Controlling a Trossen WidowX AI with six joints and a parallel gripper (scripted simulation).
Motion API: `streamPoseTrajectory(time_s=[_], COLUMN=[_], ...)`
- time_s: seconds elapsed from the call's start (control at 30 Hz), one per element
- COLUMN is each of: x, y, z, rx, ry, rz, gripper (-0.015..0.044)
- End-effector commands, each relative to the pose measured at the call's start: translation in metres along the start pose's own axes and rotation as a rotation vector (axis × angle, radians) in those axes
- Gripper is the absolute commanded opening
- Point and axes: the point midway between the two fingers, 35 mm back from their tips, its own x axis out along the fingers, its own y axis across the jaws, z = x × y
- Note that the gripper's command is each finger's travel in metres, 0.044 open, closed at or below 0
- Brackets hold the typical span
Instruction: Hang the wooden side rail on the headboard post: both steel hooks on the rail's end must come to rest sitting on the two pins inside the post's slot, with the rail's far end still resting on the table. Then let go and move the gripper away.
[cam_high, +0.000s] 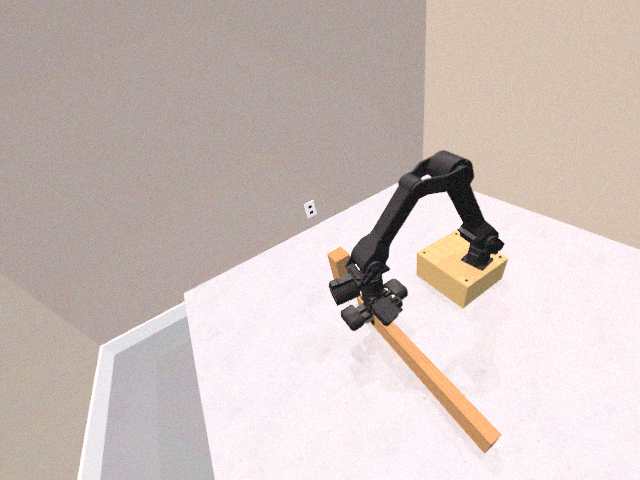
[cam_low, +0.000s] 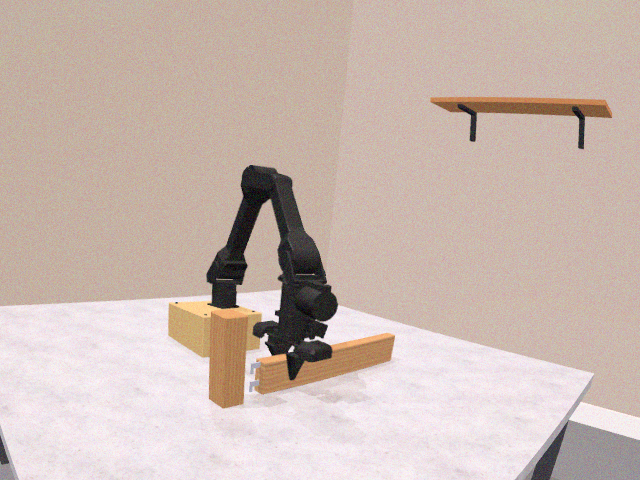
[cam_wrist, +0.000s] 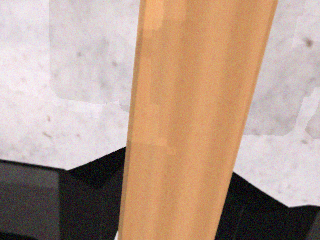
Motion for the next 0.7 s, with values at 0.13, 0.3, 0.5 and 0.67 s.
streamPoseTrajectory(time_s=[0.13, 0.3, 0.5, 0.67], x=[-0.0065, -0.0073, -0.0083, -0.0092], y=[-0.0019, -0.0019, -0.0019, -0.0019], z=[-0.0001, -0.0001, -0.0001, -0.0001], rx=[-0.012, -0.012, -0.012, -0.012], ry=[0.002, 0.002, 0.002, 0.002], rz=[-0.012, -0.012, -0.012, -0.012], gripper=[0.0, 0.0, 0.0, 0.0])
